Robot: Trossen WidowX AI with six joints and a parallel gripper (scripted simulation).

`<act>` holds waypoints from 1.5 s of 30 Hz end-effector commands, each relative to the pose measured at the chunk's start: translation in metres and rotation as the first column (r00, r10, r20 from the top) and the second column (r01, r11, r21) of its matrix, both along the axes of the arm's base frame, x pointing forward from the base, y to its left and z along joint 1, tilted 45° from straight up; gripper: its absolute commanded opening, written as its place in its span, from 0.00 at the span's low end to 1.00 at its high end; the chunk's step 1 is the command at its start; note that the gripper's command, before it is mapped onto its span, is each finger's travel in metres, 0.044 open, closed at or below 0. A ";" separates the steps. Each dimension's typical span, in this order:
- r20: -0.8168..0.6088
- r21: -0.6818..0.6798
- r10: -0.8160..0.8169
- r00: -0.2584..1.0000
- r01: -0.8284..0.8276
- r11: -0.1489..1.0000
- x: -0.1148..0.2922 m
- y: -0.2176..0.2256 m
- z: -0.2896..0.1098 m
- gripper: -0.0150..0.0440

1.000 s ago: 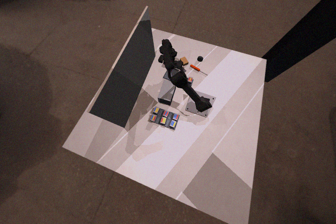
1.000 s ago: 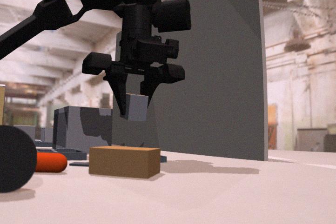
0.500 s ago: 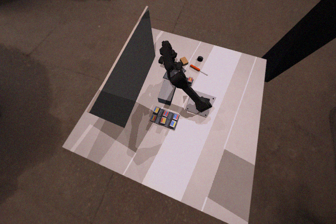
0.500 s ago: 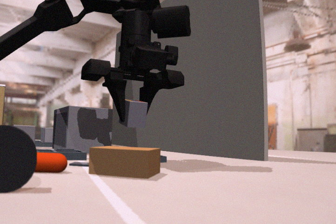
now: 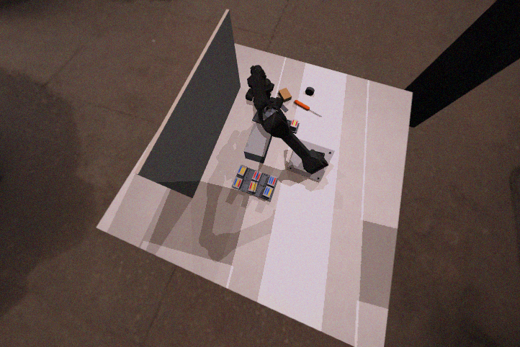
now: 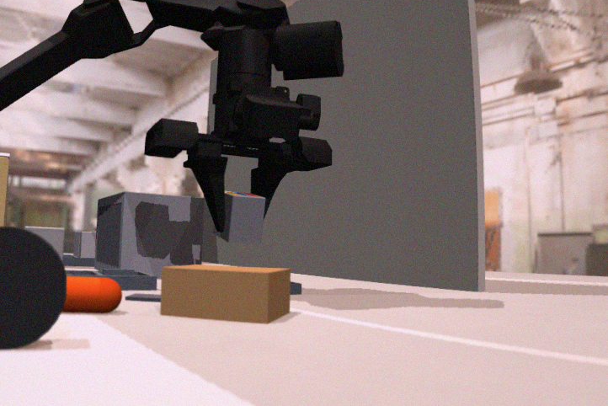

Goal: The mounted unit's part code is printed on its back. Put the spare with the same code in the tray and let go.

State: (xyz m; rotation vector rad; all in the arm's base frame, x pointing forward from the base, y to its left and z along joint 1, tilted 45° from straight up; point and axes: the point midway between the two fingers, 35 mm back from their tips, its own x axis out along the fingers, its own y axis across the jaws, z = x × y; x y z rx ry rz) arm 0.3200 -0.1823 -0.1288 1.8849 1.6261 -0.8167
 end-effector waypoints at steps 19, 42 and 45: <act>-0.002 0.007 -0.005 1.000 0.005 1.000 -0.001 0.013 -0.011 0.25; -0.002 0.009 -0.005 1.000 0.005 1.000 -0.003 0.027 -0.022 0.25; 0.001 0.004 0.000 1.000 0.000 1.000 -0.002 0.025 -0.020 0.39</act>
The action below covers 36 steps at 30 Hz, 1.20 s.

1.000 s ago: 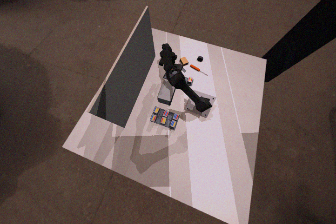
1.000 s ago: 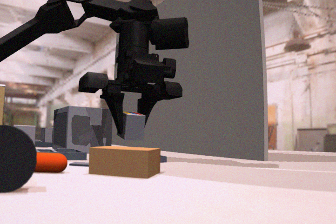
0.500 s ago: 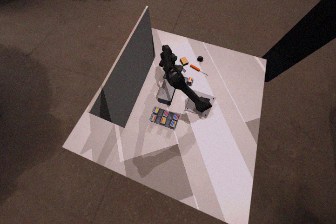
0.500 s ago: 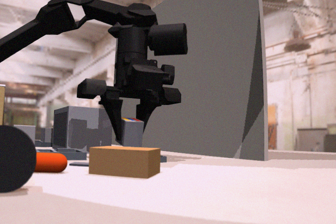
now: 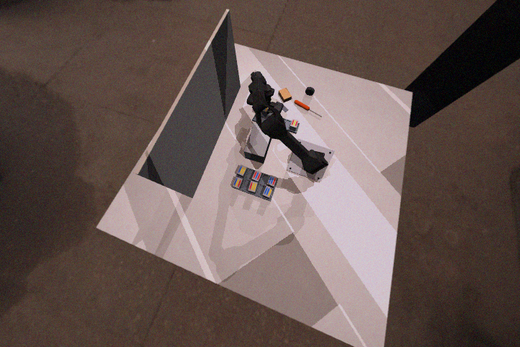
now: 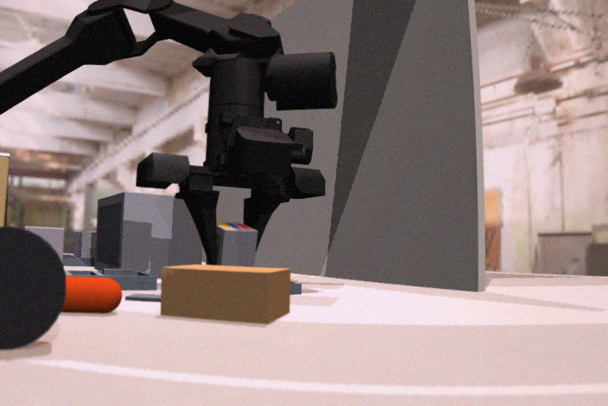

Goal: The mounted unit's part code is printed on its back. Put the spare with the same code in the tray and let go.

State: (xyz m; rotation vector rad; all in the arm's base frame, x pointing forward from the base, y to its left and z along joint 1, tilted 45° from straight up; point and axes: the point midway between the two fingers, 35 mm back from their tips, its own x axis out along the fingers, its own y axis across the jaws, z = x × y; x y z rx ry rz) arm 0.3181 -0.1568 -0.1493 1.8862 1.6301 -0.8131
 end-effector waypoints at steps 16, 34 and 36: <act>-0.001 -0.002 -0.003 1.000 0.003 1.000 0.000 -0.020 0.018 1.00; 0.003 -0.005 -0.026 1.000 0.026 1.000 -0.012 -0.075 0.073 1.00; 0.003 -0.005 -0.026 1.000 0.026 1.000 -0.012 -0.075 0.073 1.00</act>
